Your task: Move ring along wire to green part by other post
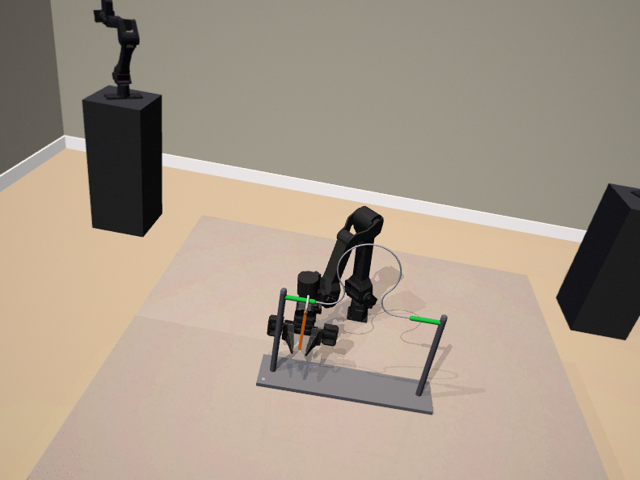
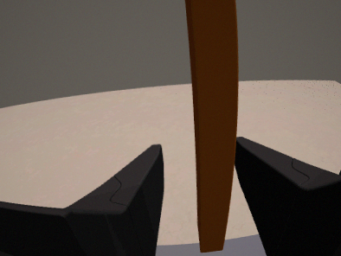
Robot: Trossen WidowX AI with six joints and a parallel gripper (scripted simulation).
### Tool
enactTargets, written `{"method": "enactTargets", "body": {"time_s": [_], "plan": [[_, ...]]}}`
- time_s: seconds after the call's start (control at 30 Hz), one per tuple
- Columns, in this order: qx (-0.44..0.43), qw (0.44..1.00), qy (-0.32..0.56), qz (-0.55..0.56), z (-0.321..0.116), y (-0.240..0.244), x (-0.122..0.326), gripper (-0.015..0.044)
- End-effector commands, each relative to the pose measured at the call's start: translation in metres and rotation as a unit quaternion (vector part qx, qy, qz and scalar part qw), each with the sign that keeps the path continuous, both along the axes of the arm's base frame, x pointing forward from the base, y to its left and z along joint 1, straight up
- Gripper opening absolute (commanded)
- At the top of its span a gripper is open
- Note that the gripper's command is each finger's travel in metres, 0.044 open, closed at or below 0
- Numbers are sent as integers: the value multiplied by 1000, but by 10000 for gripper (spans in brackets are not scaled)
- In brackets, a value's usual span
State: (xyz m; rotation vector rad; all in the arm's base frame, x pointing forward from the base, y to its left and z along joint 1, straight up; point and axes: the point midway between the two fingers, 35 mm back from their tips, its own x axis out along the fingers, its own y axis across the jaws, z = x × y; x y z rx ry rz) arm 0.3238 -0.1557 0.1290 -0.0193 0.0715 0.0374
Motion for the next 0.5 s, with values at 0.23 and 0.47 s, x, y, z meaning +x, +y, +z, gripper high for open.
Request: {"method": "enactTargets", "body": {"time_s": [0.23, 0.47], "plan": [[0, 1000, 0, 0, 0, 0, 0, 29], [0, 1000, 0, 0, 0, 0, 0, -150]]}}
